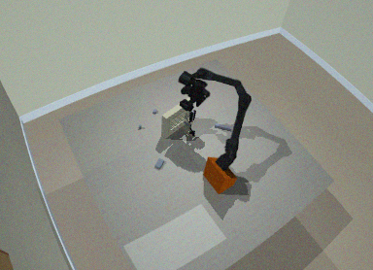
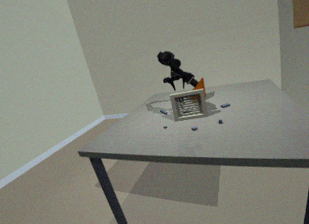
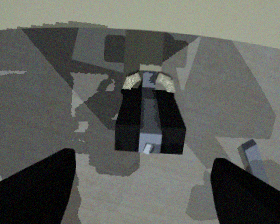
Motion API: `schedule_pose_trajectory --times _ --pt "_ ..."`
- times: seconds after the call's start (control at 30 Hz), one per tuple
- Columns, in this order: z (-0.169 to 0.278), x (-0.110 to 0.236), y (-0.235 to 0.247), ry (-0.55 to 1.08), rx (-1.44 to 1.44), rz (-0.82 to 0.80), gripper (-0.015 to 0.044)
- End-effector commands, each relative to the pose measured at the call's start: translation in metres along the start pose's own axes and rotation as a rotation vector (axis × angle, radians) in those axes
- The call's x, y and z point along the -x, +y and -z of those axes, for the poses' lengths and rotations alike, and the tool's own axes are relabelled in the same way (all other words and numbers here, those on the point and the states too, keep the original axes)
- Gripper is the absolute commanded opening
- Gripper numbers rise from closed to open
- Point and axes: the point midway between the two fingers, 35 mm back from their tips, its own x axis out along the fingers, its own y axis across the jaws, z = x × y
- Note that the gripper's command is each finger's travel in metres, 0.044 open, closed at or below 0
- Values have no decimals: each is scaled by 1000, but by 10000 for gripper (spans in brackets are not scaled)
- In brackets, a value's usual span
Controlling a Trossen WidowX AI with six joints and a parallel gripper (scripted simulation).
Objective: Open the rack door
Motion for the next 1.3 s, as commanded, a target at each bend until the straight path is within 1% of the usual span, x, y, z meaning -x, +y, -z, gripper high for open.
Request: schedule_pose_trajectory --times 0.0,1.27 --pt "0 0 -2 13 8 16 282" --pt "0 -61 -3 12 8 18 282"
